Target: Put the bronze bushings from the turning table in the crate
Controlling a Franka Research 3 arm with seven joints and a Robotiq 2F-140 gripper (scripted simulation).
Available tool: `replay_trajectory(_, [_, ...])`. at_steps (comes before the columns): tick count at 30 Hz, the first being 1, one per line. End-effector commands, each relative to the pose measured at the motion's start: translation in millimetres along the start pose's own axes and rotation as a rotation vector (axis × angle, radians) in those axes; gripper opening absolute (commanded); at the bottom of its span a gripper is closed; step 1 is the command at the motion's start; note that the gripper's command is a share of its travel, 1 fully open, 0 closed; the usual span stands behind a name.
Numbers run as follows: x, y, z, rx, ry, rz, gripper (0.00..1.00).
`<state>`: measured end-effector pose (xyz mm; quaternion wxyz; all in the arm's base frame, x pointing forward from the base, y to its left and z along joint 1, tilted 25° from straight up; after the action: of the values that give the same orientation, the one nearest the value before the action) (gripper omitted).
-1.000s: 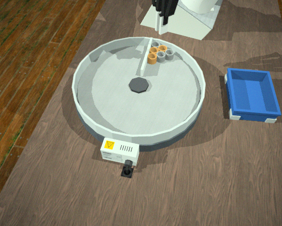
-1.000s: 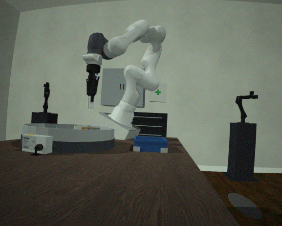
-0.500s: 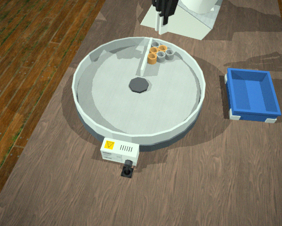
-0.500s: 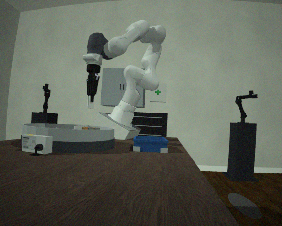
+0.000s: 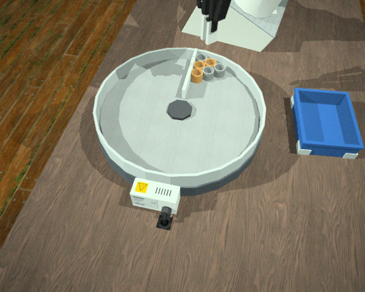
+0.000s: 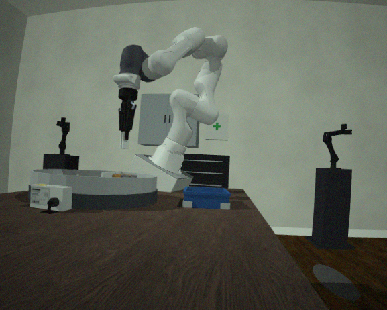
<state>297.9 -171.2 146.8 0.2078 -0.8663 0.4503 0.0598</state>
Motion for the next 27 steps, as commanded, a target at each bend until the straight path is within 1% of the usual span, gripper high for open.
replay_trajectory(1, [0.5,1.3,0.2,0.001,0.002,0.011,0.09])
replay_trajectory(25, [0.5,1.3,0.2,0.001,0.002,0.011,0.09])
replay_trajectory(26, [0.5,1.3,0.2,0.001,0.002,0.011,0.06])
replay_trajectory(27, [0.6,1.3,0.2,0.001,0.002,0.011,0.06])
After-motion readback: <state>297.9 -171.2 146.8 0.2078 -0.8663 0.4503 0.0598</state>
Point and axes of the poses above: the point where the finger pads meet when closed, its own z axis out along the fingers, its own y axis across the jaws, x = y × z, the point moved 8 cm from there along -z, back along the fingers, and after that the axes turned 8 degrees about z, right-handed, at the moved point
